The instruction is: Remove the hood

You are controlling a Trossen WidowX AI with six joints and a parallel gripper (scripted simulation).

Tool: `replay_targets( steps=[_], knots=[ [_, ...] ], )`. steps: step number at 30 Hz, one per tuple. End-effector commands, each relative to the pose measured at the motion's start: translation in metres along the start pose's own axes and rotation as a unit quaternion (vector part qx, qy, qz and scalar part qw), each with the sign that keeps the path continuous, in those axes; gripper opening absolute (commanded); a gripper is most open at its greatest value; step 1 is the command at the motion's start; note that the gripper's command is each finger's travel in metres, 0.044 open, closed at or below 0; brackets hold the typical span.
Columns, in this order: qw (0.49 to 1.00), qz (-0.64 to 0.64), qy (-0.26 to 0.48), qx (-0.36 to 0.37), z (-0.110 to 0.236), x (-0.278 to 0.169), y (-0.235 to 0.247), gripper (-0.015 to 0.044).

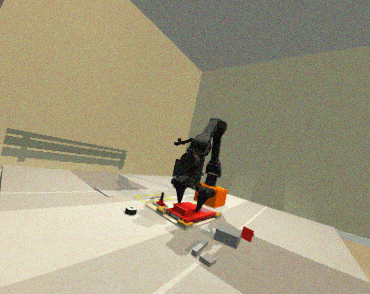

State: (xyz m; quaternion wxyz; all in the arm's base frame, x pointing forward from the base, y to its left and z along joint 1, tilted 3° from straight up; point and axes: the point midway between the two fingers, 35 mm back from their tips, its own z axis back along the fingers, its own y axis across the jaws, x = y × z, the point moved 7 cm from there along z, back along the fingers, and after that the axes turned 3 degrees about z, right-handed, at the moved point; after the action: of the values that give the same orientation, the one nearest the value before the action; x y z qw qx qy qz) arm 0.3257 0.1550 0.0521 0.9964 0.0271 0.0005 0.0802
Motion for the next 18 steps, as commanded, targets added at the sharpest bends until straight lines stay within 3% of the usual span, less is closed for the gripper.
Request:
replay_targets(
  steps=[1, 10, 13, 18],
  knots=[
    [1.000, -0.001, 0.000, -0.001, -0.0019, -0.0001, -0.0002, 0.0440],
    [1.000, -0.001, 0.000, -0.001, -0.0064, -0.0002, -0.0003, 0.0440],
    [1.000, 0.000, 0.000, 0.000, -0.0049, -0.0001, -0.0001, 0.0361],
    [1.000, 0.000, 0.000, 0.000, -0.0049, -0.0001, -0.0001, 0.0328]
  ],
)
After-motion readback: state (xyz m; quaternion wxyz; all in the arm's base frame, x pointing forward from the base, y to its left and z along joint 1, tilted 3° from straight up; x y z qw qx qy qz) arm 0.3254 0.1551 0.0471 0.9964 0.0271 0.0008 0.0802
